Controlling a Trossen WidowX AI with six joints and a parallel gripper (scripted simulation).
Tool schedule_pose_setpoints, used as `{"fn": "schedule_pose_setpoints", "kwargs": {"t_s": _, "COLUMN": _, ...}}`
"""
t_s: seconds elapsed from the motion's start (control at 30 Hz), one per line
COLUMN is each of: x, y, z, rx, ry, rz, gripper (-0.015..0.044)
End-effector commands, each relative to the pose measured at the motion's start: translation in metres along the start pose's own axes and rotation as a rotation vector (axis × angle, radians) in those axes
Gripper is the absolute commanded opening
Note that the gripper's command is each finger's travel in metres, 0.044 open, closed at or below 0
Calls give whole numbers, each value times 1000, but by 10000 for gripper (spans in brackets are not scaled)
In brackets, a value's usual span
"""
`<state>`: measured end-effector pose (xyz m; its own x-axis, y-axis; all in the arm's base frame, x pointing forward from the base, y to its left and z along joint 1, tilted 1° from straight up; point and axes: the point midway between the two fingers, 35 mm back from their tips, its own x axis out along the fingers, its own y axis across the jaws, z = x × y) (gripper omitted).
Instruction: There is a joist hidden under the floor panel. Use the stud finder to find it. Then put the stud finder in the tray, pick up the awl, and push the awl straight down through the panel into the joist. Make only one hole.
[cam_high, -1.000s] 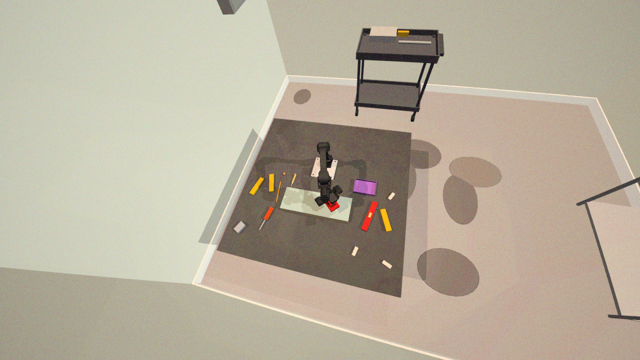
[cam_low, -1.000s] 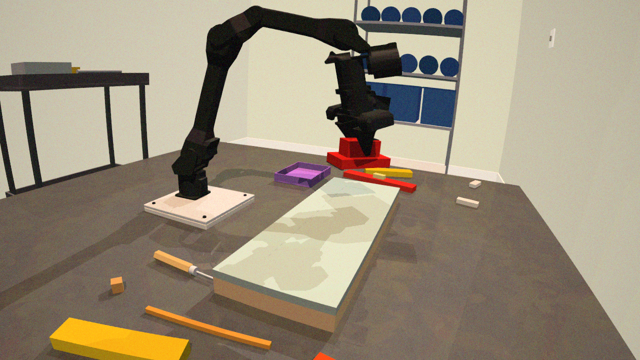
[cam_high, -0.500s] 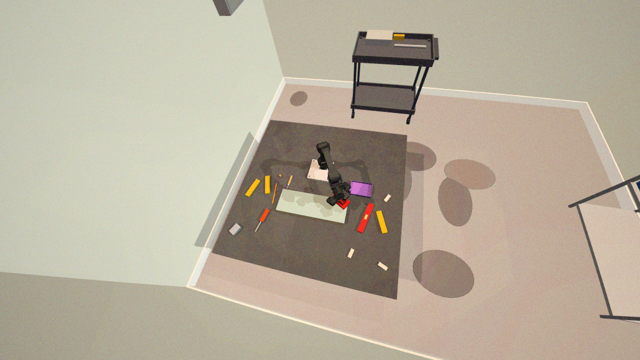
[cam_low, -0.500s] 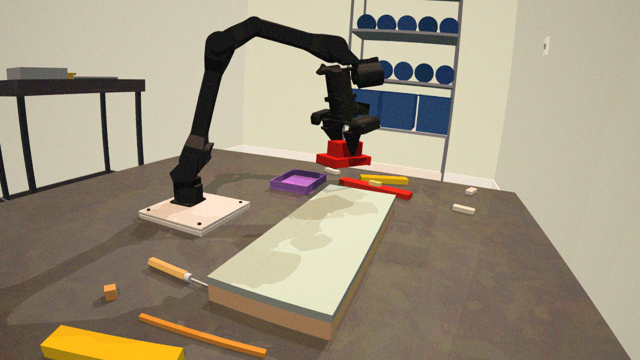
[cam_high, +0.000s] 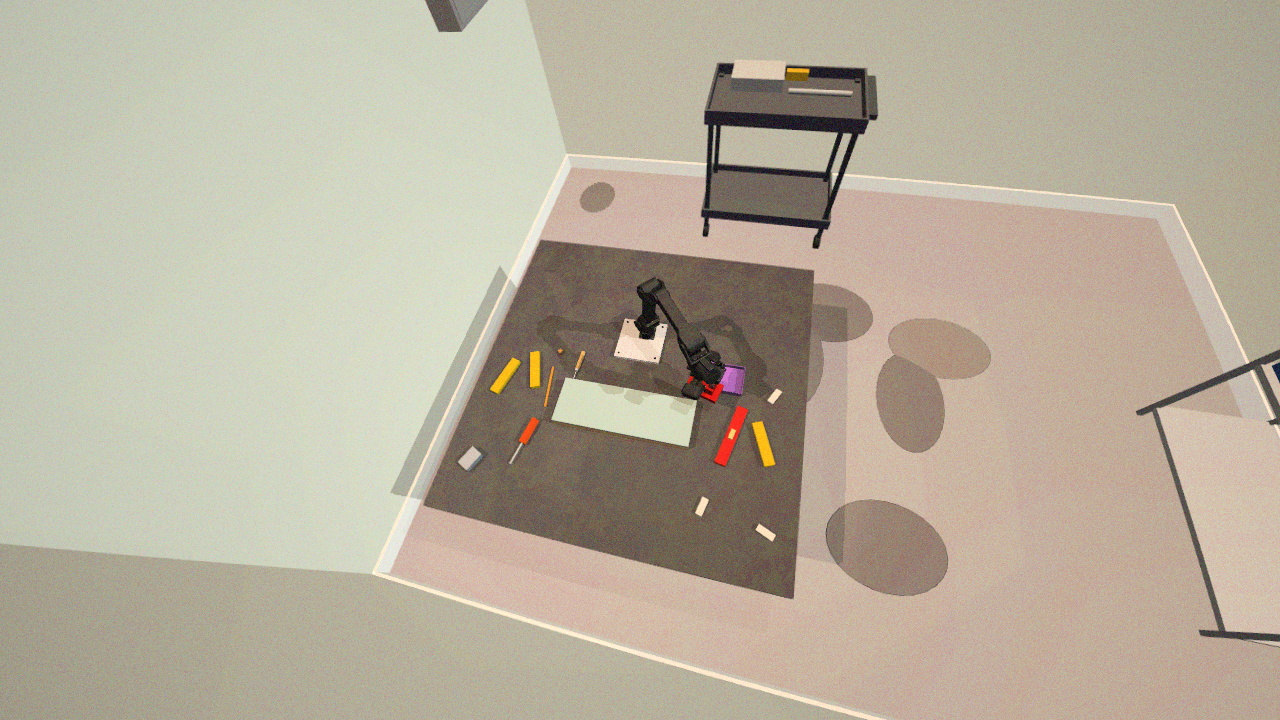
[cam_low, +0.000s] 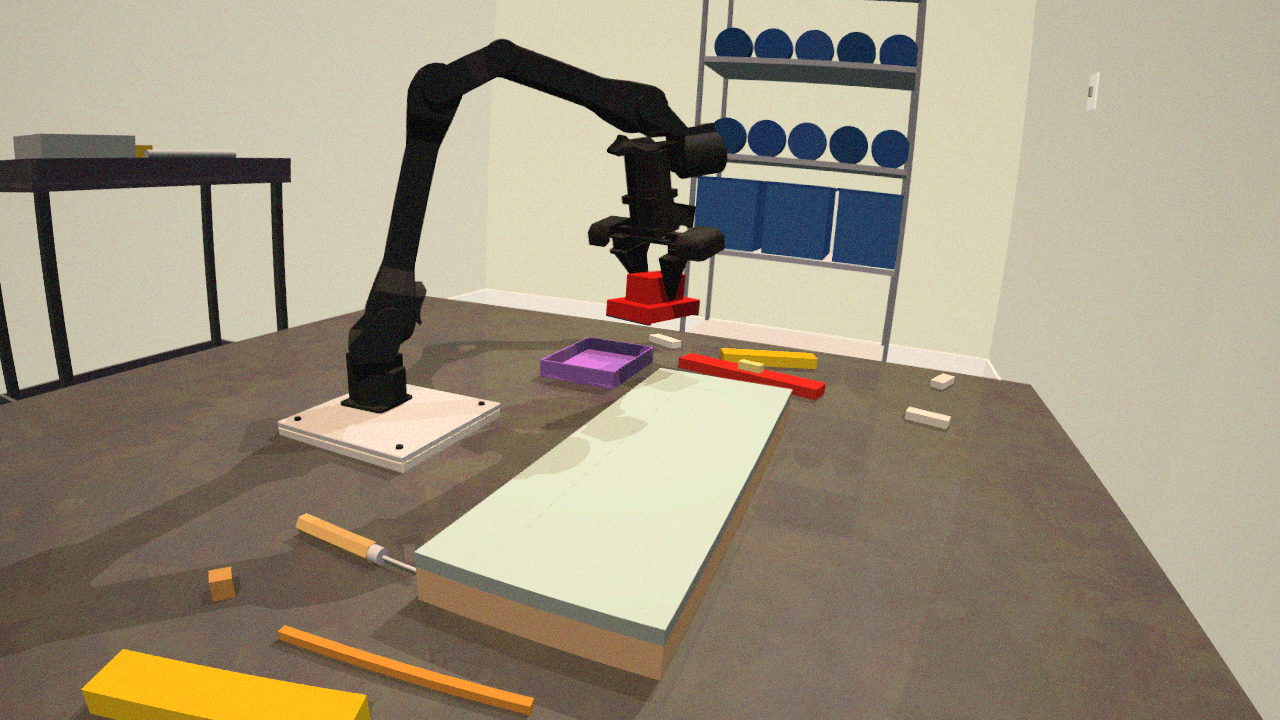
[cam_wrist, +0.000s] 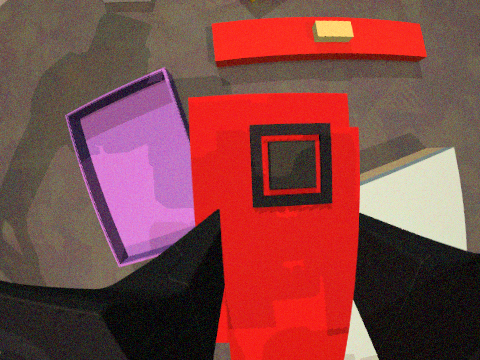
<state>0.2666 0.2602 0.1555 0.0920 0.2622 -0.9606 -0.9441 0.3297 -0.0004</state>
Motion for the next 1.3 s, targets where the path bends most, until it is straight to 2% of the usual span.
{"fn": "schedule_pose_setpoints", "kwargs": {"t_s": 0.0, "x": -2, "y": 22, "z": 8, "rx": -54, "ry": -16, "rz": 10, "gripper": 0}}
{"fn": "schedule_pose_setpoints", "kwargs": {"t_s": 0.5, "x": 9, "y": 112, "z": 23, "rx": -278, "ry": -17, "rz": 79, "gripper": 0}}
{"fn": "schedule_pose_setpoints", "kwargs": {"t_s": 1.27, "x": 40, "y": 112, "z": 18, "rx": -280, "ry": -17, "rz": 80, "gripper": 0}}
